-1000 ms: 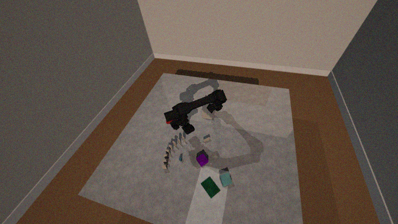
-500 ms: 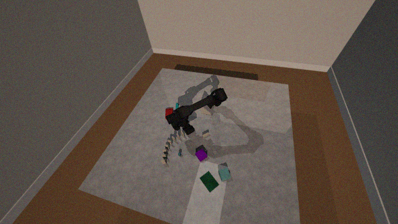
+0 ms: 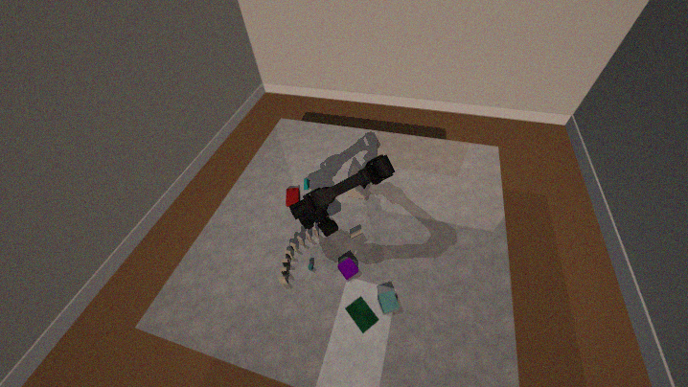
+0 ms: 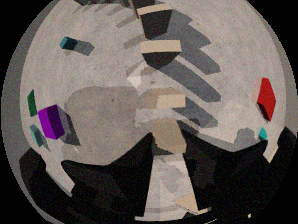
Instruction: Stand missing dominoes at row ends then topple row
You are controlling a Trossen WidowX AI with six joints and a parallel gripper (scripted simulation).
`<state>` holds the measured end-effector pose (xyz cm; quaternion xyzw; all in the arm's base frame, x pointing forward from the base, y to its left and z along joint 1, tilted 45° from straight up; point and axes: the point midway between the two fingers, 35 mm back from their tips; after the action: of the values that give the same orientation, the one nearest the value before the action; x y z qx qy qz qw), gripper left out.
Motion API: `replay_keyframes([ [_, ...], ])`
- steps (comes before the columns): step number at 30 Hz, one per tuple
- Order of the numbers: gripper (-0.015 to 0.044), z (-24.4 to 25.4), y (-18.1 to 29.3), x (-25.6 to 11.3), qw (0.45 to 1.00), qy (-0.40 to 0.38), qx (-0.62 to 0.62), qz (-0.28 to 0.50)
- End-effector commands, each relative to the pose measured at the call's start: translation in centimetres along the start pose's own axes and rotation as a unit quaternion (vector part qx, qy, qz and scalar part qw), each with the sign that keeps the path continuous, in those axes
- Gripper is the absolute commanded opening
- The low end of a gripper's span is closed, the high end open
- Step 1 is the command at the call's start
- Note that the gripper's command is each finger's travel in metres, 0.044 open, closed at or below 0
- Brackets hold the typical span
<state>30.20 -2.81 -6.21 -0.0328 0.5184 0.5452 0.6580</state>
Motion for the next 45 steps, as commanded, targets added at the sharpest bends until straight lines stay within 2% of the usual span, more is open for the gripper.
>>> replay_keyframes([
  [1,0.0133,0.1,0.0,0.1,1.000,-0.002,0.001,0.000],
  [13,0.0440,0.1,0.0,0.1,1.000,-0.002,0.001,0.000],
  [17,0.0440,0.1,-0.2,-0.9,1.000,-0.001,0.001,-0.001],
  [24,0.0440,0.1,-0.4,-10.8,1.000,0.002,0.001,-0.002],
  [27,0.0440,-0.1,0.0,-13.0,1.000,0.002,0.001,-0.001],
  [33,0.0440,0.7,0.5,-12.5,1.000,0.002,0.005,-0.002],
  [40,0.0440,6.9,7.1,-7.4,0.999,0.000,0.044,-0.002],
  [45,0.0440,8.2,9.9,-5.4,0.998,-0.003,0.057,0.002],
])
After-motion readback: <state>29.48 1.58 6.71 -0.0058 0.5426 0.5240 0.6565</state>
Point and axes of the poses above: the point midway between the two fingers, 35 mm back from their tips, its own x axis out along the fingers, its own z axis across the jaws, y = z × x, and after that the axes turned 10 degrees about x, right-handed
